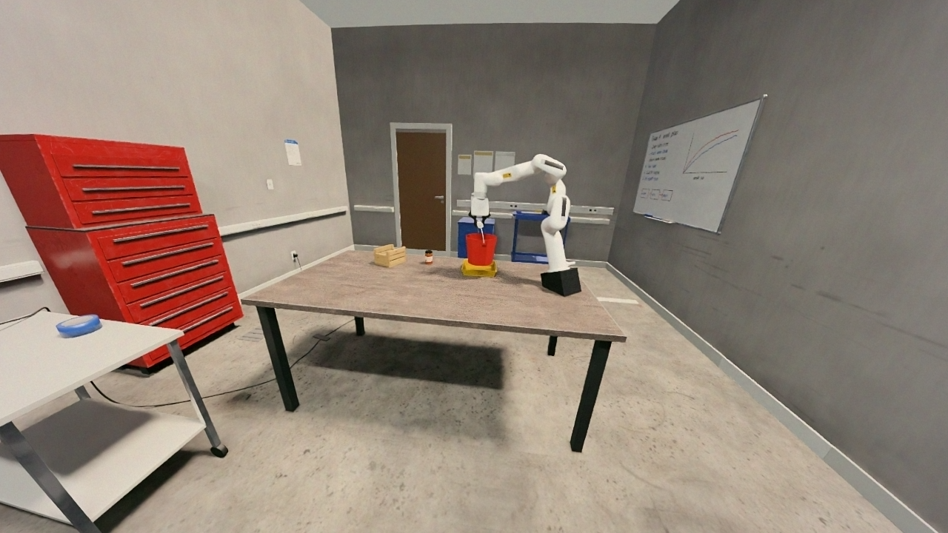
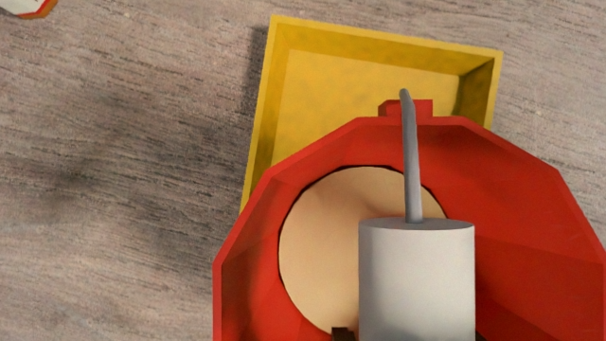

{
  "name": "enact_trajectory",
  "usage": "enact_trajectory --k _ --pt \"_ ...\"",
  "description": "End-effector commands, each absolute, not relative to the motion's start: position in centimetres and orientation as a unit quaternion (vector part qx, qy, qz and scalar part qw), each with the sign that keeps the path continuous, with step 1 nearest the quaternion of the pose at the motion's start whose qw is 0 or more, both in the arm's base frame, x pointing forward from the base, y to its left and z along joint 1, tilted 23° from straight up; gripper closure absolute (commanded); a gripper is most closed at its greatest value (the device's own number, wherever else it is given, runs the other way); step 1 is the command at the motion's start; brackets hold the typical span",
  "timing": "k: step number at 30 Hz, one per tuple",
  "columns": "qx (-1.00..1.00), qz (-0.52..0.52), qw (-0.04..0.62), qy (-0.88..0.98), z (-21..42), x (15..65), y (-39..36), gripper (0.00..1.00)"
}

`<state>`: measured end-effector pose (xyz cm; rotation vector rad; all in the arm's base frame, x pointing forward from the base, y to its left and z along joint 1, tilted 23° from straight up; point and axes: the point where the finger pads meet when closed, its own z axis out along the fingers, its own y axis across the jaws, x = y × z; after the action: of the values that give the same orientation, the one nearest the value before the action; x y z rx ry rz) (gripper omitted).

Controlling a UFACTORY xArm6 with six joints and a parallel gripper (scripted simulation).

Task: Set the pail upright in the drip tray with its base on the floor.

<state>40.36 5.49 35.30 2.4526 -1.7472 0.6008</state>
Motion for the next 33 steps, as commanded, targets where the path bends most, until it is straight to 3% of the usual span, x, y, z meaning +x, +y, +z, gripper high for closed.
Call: enact_trajectory --k 1,33 --pt "0.798 0.197 0.033 -0.568 35.9 40.6 4.3 1.0" --pt "0.798 0.197 0.033 -0.568 37.7 41.5 -0.7 1.0"
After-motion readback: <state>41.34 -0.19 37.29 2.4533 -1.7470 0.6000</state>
